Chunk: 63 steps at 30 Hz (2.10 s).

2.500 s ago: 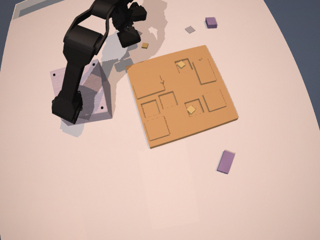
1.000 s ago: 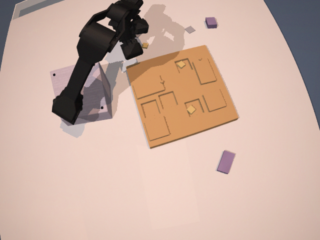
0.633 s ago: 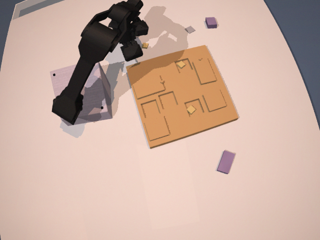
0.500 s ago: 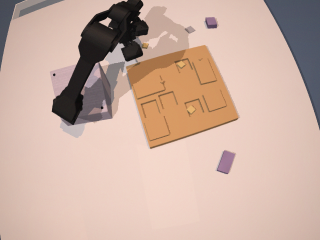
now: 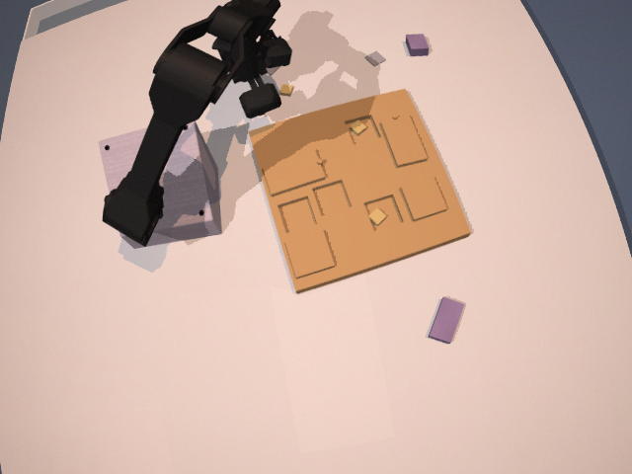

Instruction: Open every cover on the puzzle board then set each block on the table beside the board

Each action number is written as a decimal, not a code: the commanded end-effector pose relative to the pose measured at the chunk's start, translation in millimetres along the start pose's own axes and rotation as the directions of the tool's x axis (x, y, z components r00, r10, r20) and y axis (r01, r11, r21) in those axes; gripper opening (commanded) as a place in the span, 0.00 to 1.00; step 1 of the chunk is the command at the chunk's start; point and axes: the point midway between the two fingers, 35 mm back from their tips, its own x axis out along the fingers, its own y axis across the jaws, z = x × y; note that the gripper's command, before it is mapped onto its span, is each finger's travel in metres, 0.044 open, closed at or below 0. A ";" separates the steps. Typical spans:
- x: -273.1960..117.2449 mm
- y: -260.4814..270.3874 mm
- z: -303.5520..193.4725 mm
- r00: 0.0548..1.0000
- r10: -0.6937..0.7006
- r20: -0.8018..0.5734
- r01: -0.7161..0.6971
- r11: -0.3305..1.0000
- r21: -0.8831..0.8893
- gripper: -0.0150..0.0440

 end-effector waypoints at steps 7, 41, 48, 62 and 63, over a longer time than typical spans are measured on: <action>-36.8 2.3 3.1 1.000 0.012 0.009 -0.012 1.000 0.007 1.00; -72.5 -62.6 90.5 0.999 0.030 0.026 0.006 0.540 -0.842 0.25; -70.9 -92.3 115.4 1.000 0.020 0.023 0.019 0.213 -0.977 0.25; -64.8 -145.7 144.3 1.000 -0.004 0.012 0.010 -0.313 -0.950 0.25; -64.8 -145.7 144.3 1.000 -0.004 0.012 0.010 -0.313 -0.950 0.25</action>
